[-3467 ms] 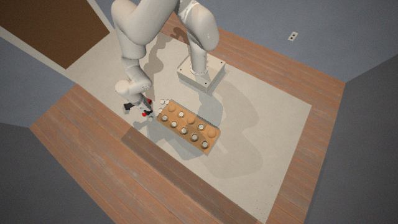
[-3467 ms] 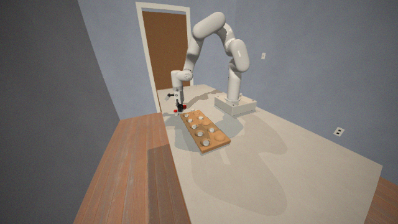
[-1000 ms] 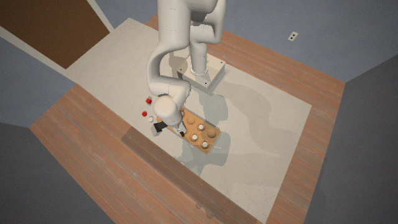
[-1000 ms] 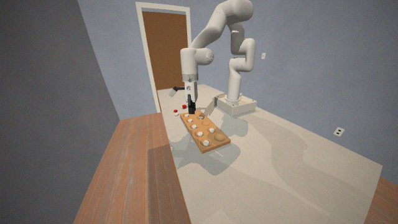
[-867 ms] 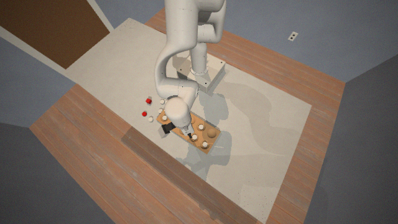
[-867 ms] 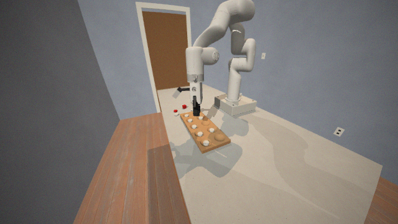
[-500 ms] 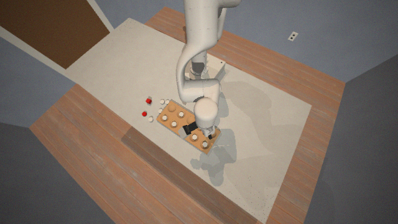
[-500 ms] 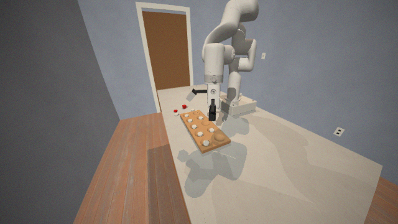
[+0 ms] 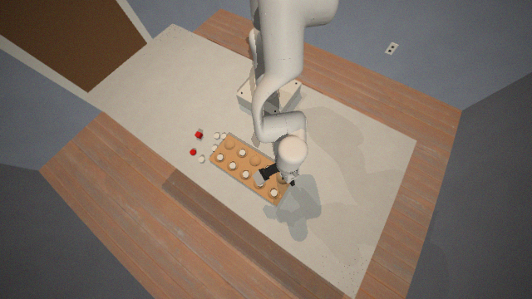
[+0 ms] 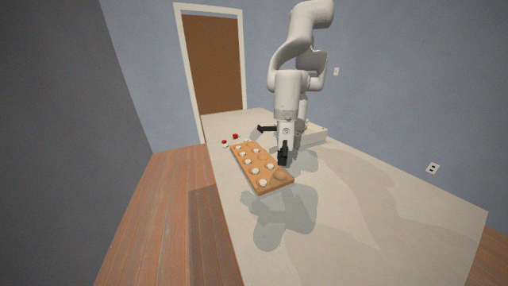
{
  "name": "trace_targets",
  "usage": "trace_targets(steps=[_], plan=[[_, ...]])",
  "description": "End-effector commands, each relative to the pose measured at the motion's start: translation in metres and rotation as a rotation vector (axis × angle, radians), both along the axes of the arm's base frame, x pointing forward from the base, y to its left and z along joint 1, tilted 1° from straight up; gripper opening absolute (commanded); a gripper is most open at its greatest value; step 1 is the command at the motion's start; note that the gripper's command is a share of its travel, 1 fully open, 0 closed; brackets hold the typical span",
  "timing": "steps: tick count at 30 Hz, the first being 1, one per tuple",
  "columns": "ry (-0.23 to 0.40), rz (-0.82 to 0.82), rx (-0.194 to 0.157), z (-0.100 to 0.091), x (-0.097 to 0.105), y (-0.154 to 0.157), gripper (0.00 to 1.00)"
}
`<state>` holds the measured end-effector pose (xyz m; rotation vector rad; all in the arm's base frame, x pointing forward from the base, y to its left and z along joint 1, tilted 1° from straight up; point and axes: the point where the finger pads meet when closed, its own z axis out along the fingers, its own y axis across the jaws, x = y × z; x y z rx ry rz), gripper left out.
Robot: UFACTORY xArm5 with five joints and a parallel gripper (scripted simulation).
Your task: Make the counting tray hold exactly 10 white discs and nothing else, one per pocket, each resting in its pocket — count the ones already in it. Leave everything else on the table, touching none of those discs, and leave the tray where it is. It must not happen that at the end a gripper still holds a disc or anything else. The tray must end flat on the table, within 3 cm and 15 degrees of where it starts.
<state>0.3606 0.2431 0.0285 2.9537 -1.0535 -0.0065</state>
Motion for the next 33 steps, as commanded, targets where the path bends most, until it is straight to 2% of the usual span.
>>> trace_targets(steps=[1,4,20,33], plan=[[-0.009,0.001,0.006,-0.032,0.006,0.005,0.0],[-0.009,0.001,0.006,-0.044,0.005,0.004,0.0],[-0.009,0.001,0.006,-0.058,0.005,0.004,0.0],[-0.009,0.001,0.006,-0.059,0.005,0.004,0.0]])
